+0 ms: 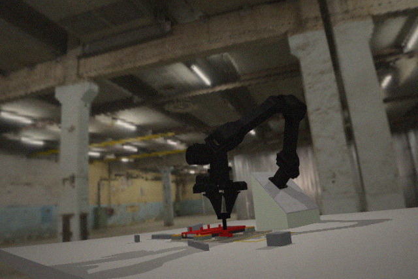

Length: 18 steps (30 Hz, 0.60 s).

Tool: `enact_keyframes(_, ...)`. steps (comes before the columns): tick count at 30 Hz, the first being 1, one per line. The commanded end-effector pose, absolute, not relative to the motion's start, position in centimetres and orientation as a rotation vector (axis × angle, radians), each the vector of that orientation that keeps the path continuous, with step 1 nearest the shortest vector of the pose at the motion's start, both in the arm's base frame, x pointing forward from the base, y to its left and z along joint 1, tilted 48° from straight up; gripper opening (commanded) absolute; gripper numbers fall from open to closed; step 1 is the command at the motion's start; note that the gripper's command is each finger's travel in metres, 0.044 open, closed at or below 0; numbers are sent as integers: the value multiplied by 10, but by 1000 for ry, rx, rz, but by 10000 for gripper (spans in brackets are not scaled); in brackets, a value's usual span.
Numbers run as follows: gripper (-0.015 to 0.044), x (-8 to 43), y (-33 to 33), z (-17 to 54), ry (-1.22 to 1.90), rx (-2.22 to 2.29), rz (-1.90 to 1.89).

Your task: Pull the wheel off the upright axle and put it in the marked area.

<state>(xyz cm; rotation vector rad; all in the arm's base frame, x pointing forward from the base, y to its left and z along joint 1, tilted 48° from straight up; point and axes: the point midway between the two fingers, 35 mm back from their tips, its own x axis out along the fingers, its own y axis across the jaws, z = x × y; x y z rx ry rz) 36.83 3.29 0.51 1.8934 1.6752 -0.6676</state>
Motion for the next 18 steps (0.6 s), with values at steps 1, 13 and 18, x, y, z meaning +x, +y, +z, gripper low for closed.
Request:
enact_keyframes(1, 0, 369, 32, 7, 1674, 1889, -664)
enact_keyframes(13, 0, 366, 19, 18, 1674, 1889, -666)
enact_keyframes(18, 0, 362, 4, 28, 1674, 1889, -666)
